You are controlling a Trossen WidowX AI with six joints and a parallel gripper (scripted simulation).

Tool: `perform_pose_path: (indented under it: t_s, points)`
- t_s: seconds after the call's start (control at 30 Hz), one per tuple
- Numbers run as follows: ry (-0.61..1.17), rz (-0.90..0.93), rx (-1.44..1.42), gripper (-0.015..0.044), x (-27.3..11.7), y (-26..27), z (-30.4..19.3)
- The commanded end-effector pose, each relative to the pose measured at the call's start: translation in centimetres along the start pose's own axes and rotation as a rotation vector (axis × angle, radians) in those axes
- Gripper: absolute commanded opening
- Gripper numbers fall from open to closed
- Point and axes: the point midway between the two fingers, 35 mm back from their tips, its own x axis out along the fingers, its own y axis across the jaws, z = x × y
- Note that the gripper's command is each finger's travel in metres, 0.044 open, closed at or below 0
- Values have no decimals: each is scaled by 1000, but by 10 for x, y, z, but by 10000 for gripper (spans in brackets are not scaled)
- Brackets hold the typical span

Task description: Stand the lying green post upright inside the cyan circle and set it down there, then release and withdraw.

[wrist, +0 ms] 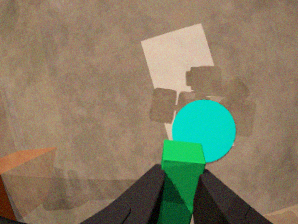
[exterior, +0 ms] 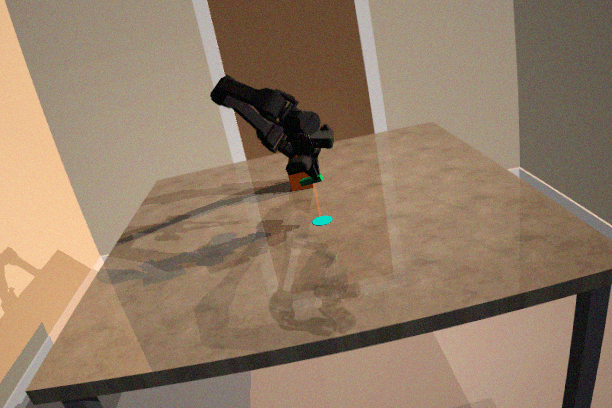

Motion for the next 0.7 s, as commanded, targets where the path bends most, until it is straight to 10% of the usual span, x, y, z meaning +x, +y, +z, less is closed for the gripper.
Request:
perform_pose_path:
  t_s: [0.0,0.67]
  points:
    - [-20,18,-5,23,3,2,-1]
    - [-143,90,-4,23,11,5,-1]
